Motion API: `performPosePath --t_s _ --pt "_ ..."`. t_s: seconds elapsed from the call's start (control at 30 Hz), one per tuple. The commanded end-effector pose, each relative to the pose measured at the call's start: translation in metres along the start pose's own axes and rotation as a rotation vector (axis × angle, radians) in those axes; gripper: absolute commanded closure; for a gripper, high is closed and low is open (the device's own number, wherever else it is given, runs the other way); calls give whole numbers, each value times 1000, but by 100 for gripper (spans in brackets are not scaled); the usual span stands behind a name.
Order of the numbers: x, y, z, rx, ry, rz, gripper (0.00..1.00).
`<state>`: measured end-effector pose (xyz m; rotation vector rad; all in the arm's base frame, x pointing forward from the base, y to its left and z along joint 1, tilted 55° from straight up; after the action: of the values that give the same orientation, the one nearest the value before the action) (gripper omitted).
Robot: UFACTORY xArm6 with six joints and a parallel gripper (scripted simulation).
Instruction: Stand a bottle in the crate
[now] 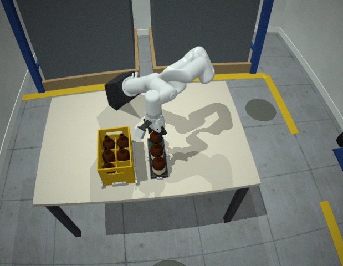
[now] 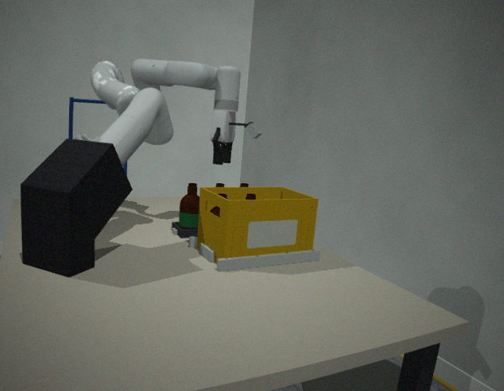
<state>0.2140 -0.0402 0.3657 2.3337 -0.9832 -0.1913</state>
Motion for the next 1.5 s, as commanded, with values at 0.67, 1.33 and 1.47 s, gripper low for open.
performPosePath --t_s 0.67,1.33,1.47 --pt "0 -4 -1 0 1 2 35" --pt "0 -26 -1 0 1 2 35" --pt "-1 -32 -1 0 1 2 35"
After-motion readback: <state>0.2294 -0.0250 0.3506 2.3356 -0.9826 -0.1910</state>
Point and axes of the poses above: the point where the finger pads meet when closed, its own y axis back along the fingers, its own z axis across the jaws, x = y × z, the point moved 9 cm from there along y, back along the fingers, and after that the axes turned 4 degrees about y, right-handed, at the moved point
